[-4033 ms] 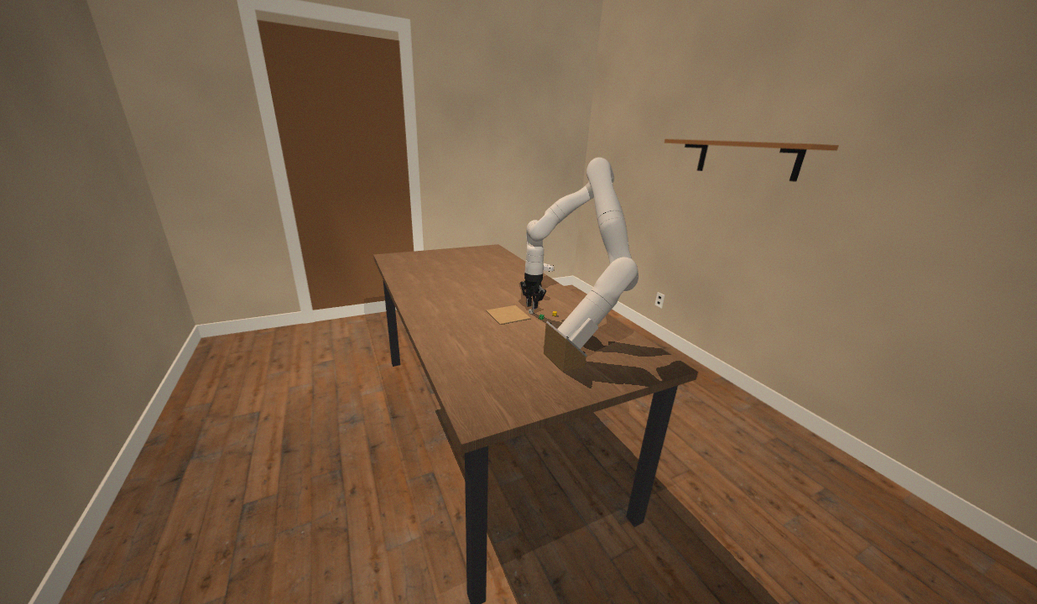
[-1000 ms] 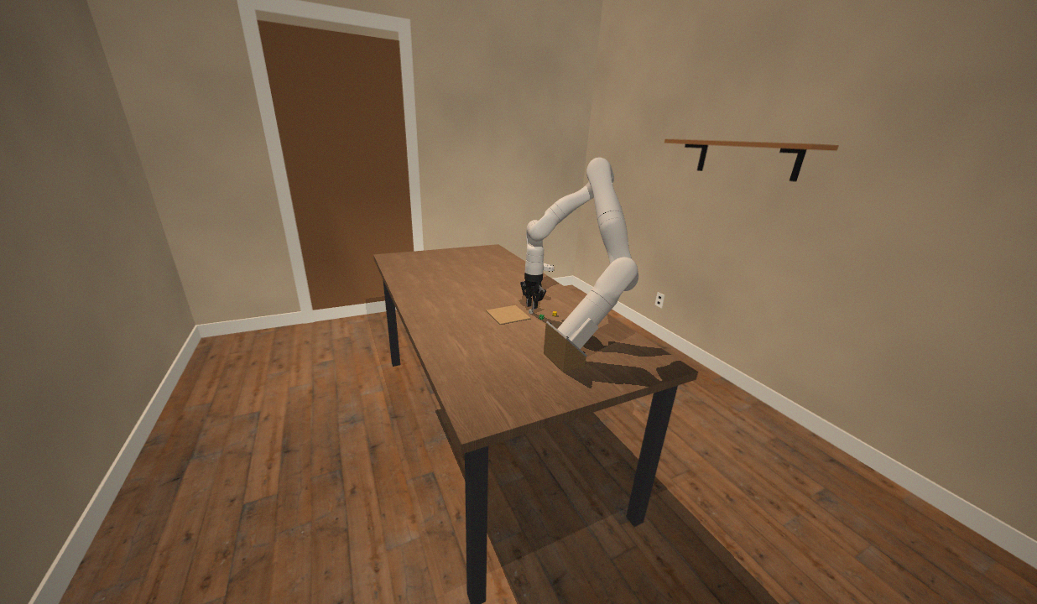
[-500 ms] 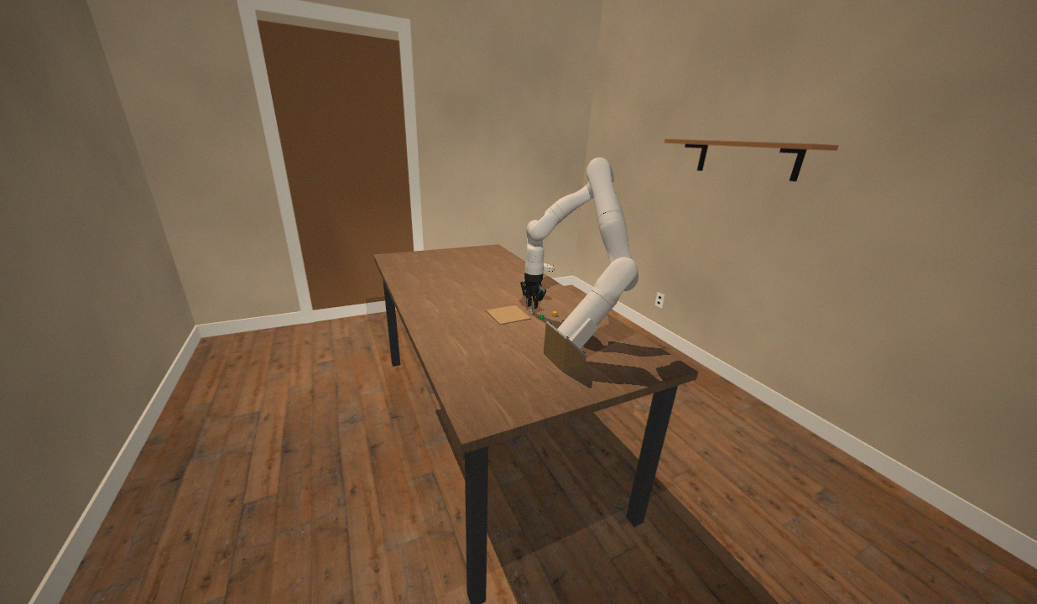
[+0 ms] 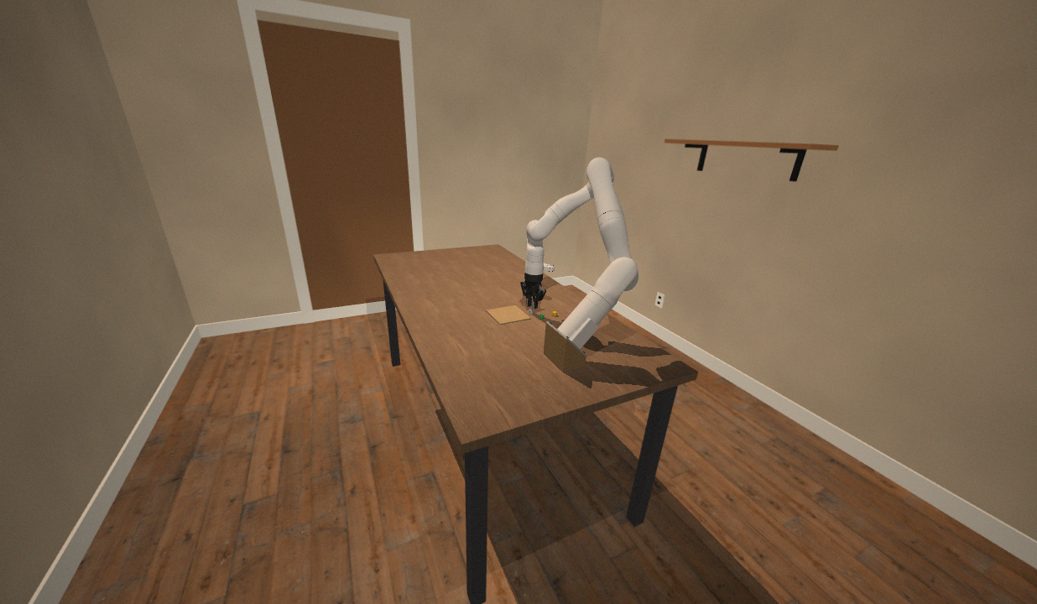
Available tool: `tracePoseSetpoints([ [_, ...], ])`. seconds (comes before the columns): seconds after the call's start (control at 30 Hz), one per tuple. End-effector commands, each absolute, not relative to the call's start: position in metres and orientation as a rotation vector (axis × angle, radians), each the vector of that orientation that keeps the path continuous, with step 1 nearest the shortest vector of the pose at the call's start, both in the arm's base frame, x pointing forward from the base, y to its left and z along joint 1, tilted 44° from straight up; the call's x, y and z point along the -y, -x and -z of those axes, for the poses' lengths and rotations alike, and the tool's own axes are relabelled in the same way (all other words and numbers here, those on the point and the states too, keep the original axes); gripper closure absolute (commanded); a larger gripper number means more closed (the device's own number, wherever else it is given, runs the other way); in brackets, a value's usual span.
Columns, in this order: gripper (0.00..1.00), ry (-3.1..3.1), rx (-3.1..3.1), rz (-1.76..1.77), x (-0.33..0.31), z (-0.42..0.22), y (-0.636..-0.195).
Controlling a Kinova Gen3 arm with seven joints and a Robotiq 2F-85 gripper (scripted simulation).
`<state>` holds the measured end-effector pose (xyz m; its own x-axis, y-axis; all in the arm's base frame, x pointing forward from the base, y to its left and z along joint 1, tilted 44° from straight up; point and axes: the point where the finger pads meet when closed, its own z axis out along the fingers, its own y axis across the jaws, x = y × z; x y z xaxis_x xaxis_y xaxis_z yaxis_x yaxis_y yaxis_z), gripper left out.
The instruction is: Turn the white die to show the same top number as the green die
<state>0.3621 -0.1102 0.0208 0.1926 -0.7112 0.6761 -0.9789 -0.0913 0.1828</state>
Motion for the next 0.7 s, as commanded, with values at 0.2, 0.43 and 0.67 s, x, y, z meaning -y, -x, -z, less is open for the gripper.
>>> tracePoseSetpoints([
  [0.2,0.69,-1.862,1.585,-0.573,0.114,-0.019,-0.363],
  [0.43,0.69,-1.862,1.585,-0.573,0.118,-0.015,-0.363],
  [0.67,0.69,-1.862,1.585,-0.573,0.123,-0.009,-0.362],
])
